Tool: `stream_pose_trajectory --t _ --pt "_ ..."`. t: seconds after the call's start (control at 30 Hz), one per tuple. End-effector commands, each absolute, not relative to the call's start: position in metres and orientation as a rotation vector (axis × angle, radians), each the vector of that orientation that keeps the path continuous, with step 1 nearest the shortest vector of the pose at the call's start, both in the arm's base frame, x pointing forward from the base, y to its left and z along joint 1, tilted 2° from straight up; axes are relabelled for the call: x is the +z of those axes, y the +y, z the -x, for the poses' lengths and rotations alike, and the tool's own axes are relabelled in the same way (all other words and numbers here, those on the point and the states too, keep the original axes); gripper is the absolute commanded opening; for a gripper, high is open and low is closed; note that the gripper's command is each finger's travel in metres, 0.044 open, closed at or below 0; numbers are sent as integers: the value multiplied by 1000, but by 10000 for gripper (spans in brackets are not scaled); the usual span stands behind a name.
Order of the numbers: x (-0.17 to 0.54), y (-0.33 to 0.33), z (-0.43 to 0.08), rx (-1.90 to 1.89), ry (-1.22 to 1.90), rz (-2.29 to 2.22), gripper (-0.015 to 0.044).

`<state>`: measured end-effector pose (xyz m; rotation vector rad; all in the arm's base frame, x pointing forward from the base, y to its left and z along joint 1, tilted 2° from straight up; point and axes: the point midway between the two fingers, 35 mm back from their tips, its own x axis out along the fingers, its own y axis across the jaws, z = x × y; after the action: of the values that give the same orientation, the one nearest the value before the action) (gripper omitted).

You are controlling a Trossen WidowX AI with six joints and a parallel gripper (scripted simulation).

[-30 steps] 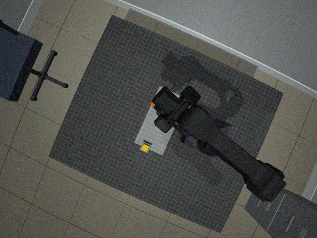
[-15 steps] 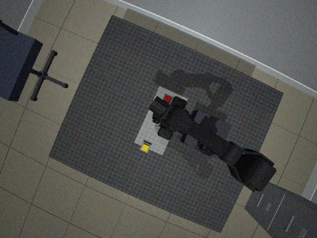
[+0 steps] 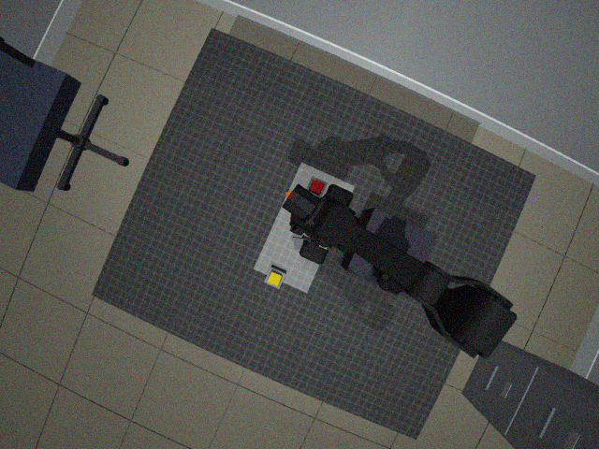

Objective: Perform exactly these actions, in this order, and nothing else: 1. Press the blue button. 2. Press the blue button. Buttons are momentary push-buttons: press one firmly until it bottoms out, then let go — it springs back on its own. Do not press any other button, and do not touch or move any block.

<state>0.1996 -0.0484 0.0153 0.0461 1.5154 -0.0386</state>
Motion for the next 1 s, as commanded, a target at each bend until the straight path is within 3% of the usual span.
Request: stream_pose_trajectory --t 0.0,0.97 --pt "13 -48 -200 -33 1517 -50 20" --pt "-18 -47 -201 -33 1517 -50 20"
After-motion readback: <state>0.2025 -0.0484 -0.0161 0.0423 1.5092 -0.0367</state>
